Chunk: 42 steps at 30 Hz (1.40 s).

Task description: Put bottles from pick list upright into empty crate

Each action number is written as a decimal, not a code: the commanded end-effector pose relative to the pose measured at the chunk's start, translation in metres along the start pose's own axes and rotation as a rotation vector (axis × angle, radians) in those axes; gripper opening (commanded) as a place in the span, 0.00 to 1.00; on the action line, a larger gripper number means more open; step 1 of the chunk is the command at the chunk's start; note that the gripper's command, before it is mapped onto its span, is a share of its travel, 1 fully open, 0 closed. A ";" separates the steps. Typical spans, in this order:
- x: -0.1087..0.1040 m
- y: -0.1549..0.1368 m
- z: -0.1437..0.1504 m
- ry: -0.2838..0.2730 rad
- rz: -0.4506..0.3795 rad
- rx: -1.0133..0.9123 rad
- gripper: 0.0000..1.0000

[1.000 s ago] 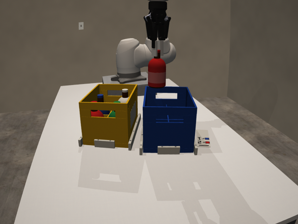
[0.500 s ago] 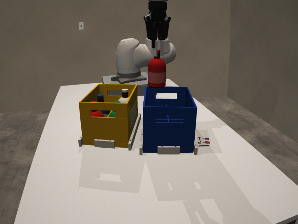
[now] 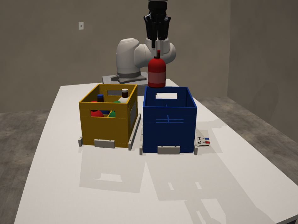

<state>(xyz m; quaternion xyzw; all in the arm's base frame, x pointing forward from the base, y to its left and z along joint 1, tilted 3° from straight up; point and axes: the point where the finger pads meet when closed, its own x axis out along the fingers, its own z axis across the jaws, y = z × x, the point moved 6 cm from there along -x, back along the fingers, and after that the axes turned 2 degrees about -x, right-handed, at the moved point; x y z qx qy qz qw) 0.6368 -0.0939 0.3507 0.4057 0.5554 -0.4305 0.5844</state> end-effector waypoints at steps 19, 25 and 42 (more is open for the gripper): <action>0.016 0.000 0.000 0.000 0.000 0.000 0.00; 0.020 0.000 0.000 0.000 0.000 0.000 0.00; 0.035 0.000 0.000 0.000 0.000 0.000 0.00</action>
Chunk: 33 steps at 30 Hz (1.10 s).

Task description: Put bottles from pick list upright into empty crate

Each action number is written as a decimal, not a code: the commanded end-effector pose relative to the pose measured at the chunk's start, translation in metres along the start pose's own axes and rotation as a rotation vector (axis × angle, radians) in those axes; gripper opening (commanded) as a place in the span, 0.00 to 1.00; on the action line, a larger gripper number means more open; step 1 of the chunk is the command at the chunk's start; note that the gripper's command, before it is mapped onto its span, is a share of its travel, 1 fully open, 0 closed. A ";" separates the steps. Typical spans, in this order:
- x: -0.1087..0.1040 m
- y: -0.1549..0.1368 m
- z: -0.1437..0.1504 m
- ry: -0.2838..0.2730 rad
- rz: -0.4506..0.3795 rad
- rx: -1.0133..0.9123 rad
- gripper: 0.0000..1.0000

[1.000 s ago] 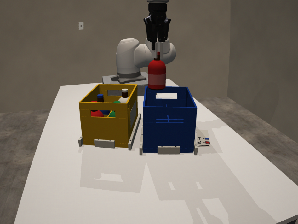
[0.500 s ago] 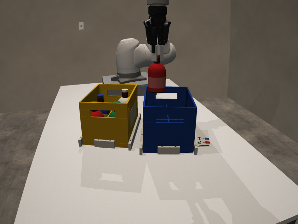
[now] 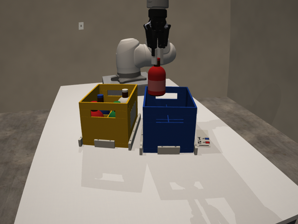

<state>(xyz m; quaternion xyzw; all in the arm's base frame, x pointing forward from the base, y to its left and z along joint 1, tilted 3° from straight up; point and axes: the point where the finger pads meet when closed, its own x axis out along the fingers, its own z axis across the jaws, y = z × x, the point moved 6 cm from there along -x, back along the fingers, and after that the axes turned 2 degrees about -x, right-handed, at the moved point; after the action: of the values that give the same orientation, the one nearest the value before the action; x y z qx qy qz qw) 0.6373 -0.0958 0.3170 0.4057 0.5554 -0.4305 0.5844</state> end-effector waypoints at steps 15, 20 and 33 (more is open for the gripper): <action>0.014 0.000 0.000 0.000 0.000 0.000 0.00; 0.019 0.000 0.000 0.000 0.000 0.000 0.00; 0.030 0.000 0.000 0.000 0.000 0.000 0.00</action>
<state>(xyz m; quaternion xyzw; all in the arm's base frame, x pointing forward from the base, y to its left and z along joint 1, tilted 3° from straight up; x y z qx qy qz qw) 0.6377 -0.0973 0.2880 0.4057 0.5554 -0.4305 0.5844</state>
